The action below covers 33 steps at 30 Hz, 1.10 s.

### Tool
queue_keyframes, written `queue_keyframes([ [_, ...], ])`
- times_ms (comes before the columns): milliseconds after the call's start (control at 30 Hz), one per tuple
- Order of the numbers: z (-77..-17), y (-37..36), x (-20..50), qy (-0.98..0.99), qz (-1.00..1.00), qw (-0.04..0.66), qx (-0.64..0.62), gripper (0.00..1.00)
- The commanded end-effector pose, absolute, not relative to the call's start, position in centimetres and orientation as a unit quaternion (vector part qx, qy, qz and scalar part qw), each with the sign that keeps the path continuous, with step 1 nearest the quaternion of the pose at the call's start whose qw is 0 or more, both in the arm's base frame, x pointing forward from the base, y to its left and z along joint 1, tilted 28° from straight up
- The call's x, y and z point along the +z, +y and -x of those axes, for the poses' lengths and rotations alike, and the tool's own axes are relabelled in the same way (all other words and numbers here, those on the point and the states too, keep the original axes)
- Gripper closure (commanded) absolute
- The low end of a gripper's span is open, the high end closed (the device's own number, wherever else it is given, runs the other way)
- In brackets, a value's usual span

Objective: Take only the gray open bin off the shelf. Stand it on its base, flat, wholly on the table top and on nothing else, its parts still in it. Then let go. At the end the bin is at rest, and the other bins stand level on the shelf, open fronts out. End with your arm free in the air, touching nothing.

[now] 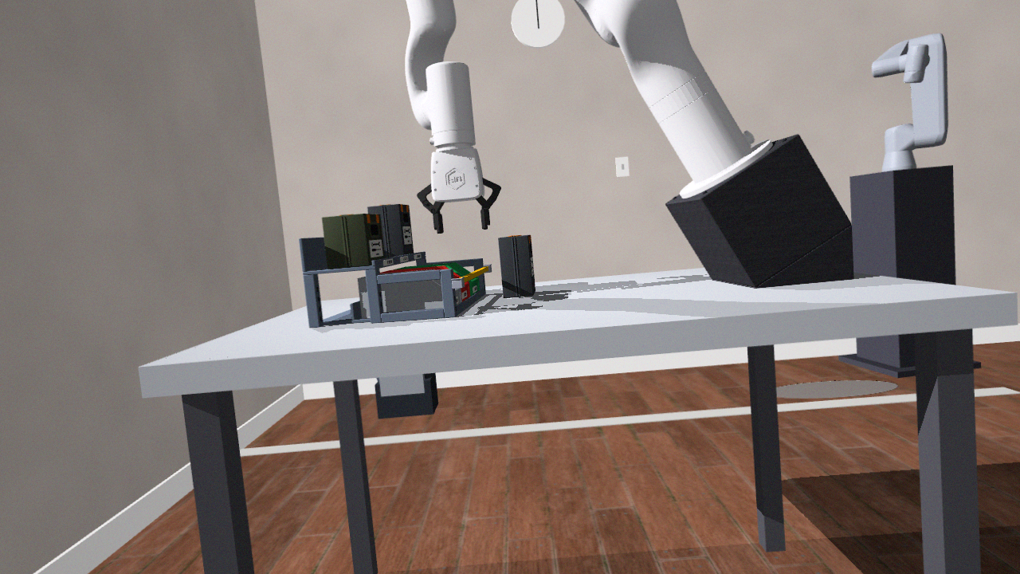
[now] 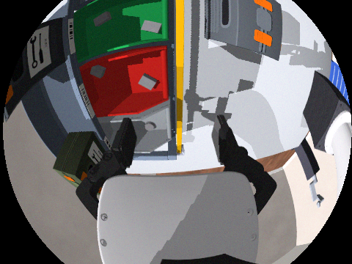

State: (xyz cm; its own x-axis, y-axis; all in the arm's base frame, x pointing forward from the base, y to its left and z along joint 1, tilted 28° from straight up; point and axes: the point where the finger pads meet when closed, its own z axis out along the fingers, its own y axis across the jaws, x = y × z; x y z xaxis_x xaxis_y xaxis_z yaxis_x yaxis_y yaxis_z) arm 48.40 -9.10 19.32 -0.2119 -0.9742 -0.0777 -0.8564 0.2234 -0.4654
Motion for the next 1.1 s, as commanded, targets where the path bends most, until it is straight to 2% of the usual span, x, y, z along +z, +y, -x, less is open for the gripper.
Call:
queue_keyframes([
  [0,-48.32,-9.24,19.32,0.761,0.601,0.181,-0.164,0.0],
  [1067,-47.47,-10.07,18.89,0.761,0.601,0.181,-0.164,0.0],
])
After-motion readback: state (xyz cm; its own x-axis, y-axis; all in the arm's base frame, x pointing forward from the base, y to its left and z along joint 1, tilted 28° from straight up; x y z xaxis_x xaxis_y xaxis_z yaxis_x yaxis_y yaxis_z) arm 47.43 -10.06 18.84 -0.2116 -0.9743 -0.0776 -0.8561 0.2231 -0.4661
